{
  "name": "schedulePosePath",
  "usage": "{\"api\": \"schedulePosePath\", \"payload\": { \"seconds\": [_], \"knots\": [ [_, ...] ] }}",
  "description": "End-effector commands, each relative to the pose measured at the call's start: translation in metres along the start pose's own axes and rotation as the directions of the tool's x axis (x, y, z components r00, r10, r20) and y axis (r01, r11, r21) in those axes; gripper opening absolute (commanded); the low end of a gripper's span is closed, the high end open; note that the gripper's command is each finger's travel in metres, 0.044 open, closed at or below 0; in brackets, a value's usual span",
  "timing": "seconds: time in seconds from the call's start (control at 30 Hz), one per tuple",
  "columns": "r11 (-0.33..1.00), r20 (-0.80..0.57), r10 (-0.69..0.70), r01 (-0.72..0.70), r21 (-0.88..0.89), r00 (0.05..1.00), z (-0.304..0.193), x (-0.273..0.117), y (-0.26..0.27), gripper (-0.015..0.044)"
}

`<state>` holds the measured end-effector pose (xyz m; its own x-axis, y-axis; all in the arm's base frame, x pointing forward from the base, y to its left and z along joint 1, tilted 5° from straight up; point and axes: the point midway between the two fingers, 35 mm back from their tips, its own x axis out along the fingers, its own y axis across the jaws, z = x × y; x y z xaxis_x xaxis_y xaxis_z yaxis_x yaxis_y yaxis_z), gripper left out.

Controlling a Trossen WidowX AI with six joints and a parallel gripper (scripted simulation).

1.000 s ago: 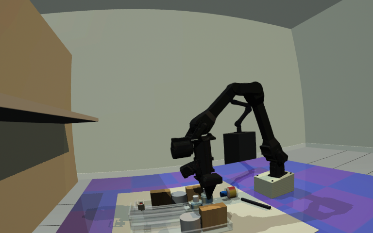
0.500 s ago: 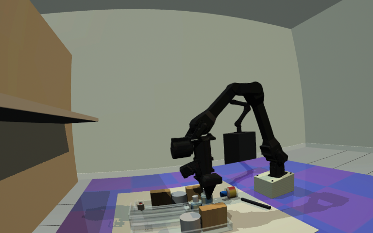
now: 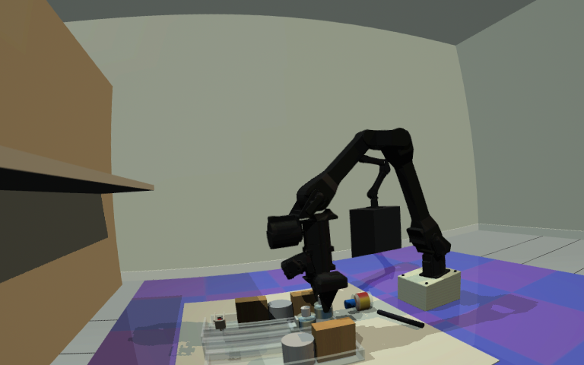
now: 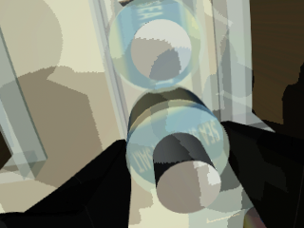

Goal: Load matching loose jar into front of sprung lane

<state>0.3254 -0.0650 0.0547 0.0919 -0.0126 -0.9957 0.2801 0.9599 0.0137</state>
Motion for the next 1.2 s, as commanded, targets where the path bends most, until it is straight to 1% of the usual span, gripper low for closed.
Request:
{"api": "schedulePosePath", "payload": {
  "seconds": [0.0,1.17],
  "knots": [
    [1.0,0.026,-0.001,0.001,-0.004,1.0,0.0076,-0.0023,-0.0001,0.0],
    [1.0,0.027,-0.001,0.001,-0.004,1.0,0.011,0.0004,0.0,0.0]
  ]
}}
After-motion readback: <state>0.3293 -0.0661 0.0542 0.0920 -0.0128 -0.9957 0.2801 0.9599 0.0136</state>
